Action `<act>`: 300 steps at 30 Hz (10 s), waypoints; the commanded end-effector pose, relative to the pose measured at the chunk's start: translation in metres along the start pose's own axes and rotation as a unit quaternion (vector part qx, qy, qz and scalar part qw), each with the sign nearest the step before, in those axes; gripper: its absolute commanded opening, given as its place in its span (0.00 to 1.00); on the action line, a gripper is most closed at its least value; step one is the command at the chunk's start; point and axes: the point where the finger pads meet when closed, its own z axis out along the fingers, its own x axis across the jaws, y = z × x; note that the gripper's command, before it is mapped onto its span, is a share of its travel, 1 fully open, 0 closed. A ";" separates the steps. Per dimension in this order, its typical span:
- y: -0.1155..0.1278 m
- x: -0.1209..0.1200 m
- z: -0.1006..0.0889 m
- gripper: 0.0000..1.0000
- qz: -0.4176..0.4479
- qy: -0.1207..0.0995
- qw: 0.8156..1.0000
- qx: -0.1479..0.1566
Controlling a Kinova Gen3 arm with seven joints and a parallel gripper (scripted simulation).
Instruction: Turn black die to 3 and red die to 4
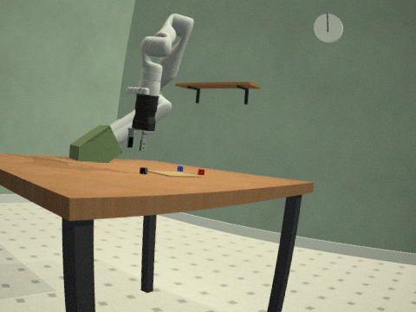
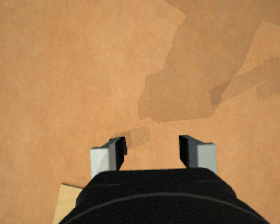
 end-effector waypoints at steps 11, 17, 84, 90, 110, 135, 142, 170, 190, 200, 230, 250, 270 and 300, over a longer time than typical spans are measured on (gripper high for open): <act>0.001 -0.004 0.004 1.00 -0.221 -0.010 0.975 0.003; 0.003 -0.009 0.005 1.00 -0.343 -0.012 0.939 0.011; 0.014 -0.031 -0.004 0.70 -0.700 -0.011 0.712 0.062; 0.014 -0.031 -0.004 0.70 -0.700 -0.011 0.712 0.062; 0.014 -0.031 -0.004 0.70 -0.700 -0.011 0.712 0.062; 0.012 -0.033 0.017 0.70 -0.700 -0.011 0.712 0.062; 0.011 -0.034 0.028 0.70 -0.700 -0.011 0.712 0.062; 0.010 -0.036 0.048 0.70 -0.700 -0.011 0.712 0.062; 0.010 -0.036 0.048 0.70 -0.700 -0.011 0.712 0.062; 0.010 -0.036 0.048 0.70 -0.700 -0.011 0.712 0.062; 0.009 -0.037 0.048 0.70 -0.700 -0.011 0.712 0.062; 0.009 -0.037 0.048 0.70 -0.700 -0.011 0.712 0.062; 0.008 -0.037 0.054 0.70 -0.700 -0.011 0.712 0.062; 0.007 -0.039 0.073 0.70 -0.700 -0.011 0.712 0.062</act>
